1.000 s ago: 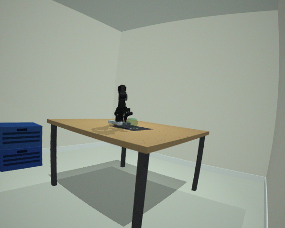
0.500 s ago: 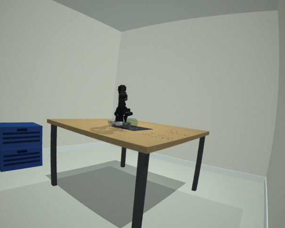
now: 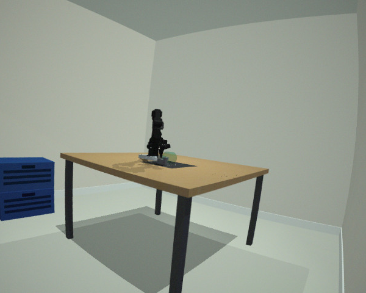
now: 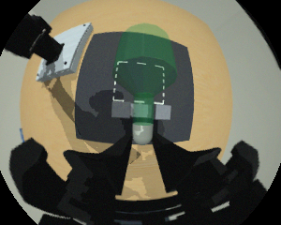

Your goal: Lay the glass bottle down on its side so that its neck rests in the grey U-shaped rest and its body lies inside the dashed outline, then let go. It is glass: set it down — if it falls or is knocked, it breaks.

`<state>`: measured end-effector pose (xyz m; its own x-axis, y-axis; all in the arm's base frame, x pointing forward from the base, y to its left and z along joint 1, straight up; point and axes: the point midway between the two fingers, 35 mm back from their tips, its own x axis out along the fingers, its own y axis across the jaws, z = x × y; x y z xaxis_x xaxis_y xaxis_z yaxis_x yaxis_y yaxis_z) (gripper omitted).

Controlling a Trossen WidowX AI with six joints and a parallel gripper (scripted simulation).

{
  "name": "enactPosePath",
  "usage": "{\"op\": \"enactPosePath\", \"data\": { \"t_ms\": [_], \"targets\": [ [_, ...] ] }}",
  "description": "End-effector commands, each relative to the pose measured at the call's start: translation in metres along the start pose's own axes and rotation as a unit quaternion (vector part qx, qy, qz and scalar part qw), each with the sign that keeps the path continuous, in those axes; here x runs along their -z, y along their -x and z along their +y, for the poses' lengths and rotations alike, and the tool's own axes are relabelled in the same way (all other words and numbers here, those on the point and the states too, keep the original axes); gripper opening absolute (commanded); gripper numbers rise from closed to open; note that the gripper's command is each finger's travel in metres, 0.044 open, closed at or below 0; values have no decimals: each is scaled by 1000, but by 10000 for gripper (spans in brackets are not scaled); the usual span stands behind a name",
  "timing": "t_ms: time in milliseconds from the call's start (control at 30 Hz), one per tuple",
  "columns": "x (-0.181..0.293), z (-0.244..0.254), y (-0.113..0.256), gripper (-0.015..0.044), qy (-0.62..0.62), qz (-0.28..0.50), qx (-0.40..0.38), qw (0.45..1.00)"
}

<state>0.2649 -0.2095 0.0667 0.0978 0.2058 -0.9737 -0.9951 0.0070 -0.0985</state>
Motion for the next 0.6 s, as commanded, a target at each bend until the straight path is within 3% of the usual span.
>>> {"op": "enactPosePath", "data": {
  "t_ms": [0, 567],
  "targets": [
    [-3, 1, -3, 113, -1, -2, -1, 1000],
    [0, 0, -1, 113, 1, 5, 3, 1000]
  ]
}}
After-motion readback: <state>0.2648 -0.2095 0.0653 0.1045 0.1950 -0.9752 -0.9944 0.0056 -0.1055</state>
